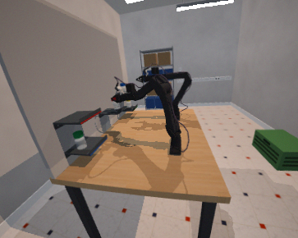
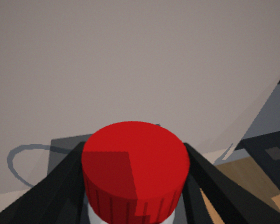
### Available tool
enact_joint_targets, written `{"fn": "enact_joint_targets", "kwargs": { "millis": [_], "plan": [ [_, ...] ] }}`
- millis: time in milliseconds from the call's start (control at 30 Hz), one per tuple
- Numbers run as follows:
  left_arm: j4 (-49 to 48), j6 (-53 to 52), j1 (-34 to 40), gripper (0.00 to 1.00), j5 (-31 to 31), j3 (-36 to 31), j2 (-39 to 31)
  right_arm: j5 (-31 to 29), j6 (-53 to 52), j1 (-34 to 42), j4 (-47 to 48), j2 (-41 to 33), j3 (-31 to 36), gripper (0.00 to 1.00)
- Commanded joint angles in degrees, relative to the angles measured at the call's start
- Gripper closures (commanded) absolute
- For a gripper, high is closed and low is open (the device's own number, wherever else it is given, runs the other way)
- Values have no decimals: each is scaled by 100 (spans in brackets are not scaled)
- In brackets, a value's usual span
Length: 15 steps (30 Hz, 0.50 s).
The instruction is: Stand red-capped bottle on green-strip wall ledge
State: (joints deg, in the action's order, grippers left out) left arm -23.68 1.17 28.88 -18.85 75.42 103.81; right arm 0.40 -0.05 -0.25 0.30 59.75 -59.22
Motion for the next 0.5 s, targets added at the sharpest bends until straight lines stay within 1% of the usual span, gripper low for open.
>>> {"fn": "enact_joint_targets", "kwargs": {
  "millis": [0, 100, 467],
  "plan": [
    [-622, -9, -8, 50, 32, 114, -158, -40, 5, 25, -4, 12, -102, 0],
    [-746, -8, -26, 50, 26, 7, -235, -40, 5, 25, -4, 12, -102, 0],
    [-1175, -67, 0, 50, 18, -489, -59, -40, 5, 25, -4, 12, -102, 0]
  ]
}}
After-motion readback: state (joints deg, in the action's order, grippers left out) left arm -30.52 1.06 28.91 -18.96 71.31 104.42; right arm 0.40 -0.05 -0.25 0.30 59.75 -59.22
